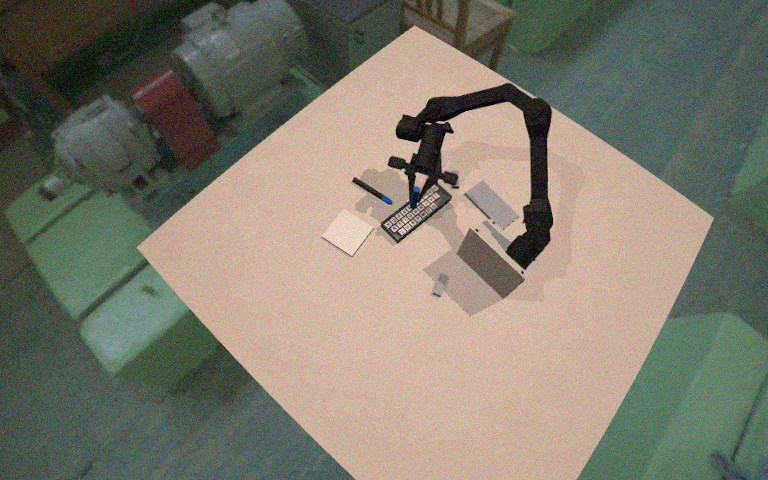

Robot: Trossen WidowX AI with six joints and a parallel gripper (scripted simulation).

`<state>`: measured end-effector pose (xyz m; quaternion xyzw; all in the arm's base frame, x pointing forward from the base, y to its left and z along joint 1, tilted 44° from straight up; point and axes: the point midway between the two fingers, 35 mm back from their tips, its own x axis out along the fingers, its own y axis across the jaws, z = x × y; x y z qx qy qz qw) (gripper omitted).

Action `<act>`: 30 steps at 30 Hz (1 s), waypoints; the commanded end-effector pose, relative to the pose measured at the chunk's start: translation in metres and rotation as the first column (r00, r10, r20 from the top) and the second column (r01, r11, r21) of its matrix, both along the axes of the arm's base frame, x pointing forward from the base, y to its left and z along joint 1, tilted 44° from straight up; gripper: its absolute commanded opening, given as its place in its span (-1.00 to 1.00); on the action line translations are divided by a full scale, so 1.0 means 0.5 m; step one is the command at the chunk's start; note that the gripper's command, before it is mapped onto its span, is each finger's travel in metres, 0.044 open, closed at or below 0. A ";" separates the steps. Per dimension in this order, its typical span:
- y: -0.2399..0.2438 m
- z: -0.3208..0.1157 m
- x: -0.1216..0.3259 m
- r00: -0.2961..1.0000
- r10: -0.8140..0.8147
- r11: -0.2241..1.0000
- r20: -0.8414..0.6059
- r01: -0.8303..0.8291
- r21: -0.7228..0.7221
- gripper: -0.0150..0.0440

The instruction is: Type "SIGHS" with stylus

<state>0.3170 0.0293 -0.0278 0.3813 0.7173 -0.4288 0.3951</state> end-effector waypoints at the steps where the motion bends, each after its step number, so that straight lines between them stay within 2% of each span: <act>1: -0.045 0.041 -0.013 1.000 -0.007 1.000 0.001 0.007 -0.004 -0.49; 8: -0.103 0.104 -0.043 1.000 -0.012 1.000 -0.003 0.012 -0.005 -0.49; 23: -0.130 0.073 -0.044 1.000 -0.012 1.000 -0.004 0.012 -0.005 -0.49; 26: -0.133 0.070 -0.043 1.000 -0.012 1.000 -0.003 0.012 -0.006 -0.22; 30: -0.135 0.067 -0.043 1.000 -0.012 1.000 -0.003 0.012 -0.006 -0.22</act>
